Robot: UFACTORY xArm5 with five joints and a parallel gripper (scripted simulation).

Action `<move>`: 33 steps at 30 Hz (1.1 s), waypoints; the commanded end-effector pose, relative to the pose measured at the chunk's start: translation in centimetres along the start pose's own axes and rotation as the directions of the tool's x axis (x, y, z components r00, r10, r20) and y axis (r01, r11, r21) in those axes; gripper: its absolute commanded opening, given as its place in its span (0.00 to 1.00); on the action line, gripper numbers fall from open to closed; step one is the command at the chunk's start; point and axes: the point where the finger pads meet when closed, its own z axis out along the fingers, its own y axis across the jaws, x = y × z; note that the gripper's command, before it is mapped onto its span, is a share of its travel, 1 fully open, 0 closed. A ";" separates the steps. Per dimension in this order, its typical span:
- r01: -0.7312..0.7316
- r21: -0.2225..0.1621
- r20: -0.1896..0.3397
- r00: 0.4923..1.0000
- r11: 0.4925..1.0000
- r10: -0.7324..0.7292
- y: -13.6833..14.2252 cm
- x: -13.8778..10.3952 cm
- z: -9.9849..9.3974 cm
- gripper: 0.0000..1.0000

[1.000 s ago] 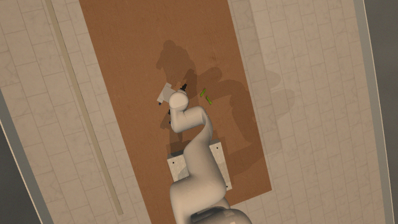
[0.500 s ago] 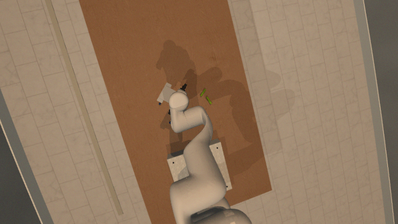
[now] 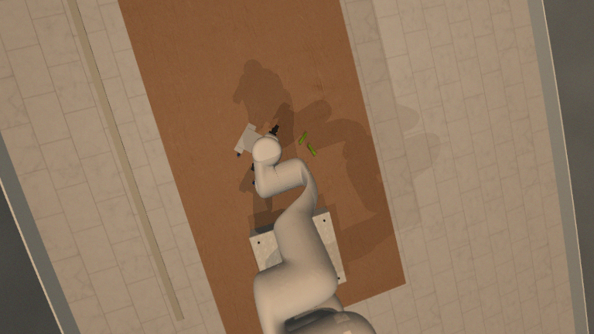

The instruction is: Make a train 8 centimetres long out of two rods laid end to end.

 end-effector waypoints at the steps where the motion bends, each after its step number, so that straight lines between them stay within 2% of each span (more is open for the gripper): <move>1: 0.000 -0.003 -0.003 1.000 1.000 0.000 0.1 0.1 -0.1 1.00; 5: -0.030 -0.003 -0.003 1.000 1.000 0.030 0.1 0.1 -0.2 1.00; 11: -0.229 -0.002 -0.004 0.973 0.973 0.229 0.1 0.2 -0.3 1.00; 13: -0.229 -0.002 -0.004 0.973 0.973 0.229 0.1 0.2 -0.3 1.00; 15: -0.327 -0.002 -0.004 0.945 0.945 0.327 0.0 0.2 -0.3 1.00; 21: -0.475 -0.001 -0.004 0.880 0.880 0.475 0.0 0.2 -0.4 1.00; 28: -0.644 0.000 -0.005 0.765 0.765 0.644 0.0 0.3 -0.5 1.00; 30: -0.644 0.000 -0.005 0.765 0.765 0.644 0.0 0.3 -0.5 1.00; 31: -0.705 0.000 -0.005 0.709 0.709 0.705 0.0 0.3 -0.5 1.00; 33: -0.735 0.000 -0.005 0.678 0.678 0.735 0.0 0.3 -0.5 1.00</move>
